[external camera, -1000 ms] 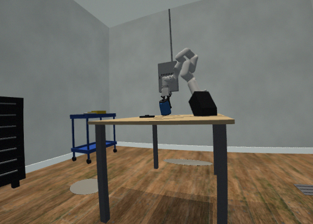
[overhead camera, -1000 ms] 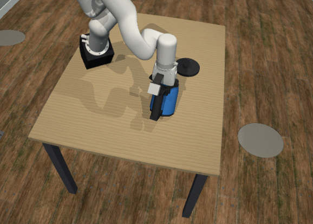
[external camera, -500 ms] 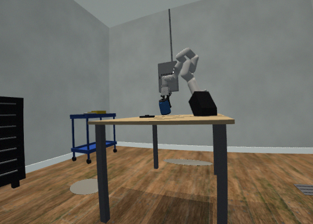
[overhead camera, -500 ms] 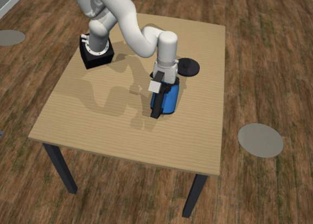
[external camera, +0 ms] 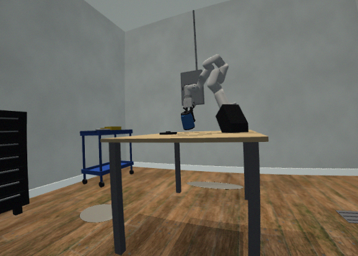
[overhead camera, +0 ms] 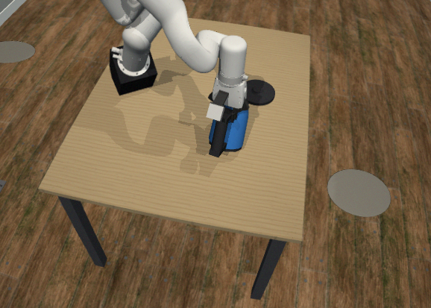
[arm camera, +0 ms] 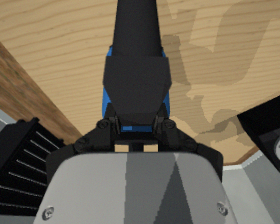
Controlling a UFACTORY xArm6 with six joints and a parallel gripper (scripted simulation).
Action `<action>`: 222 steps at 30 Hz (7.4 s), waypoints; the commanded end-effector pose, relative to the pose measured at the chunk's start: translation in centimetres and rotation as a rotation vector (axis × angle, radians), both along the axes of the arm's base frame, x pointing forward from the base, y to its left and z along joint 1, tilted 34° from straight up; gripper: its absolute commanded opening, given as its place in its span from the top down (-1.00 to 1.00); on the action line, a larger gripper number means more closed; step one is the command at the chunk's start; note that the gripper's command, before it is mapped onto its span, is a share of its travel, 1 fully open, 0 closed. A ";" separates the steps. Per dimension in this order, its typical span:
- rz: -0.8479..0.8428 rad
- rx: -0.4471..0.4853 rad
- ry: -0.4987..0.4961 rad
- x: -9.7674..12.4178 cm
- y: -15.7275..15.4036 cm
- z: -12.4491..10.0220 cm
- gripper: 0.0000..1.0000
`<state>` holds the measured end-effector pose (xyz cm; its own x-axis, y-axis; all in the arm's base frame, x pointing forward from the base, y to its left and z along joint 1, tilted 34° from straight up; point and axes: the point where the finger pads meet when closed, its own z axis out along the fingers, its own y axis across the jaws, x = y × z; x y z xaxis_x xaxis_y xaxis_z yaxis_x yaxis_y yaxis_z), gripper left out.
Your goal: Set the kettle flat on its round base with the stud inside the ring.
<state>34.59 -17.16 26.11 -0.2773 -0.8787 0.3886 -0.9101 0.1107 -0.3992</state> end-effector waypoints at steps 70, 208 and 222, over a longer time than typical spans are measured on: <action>0.000 -0.001 -0.003 0.3 1.2 0.1 1.00; 0.000 -0.001 -0.003 10.4 27.7 -11.0 1.00; 0.000 -0.001 -0.003 10.5 27.8 -11.0 1.00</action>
<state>44.96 10.56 14.96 -0.2782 -0.8771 0.3916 -0.9101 0.1104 -0.3995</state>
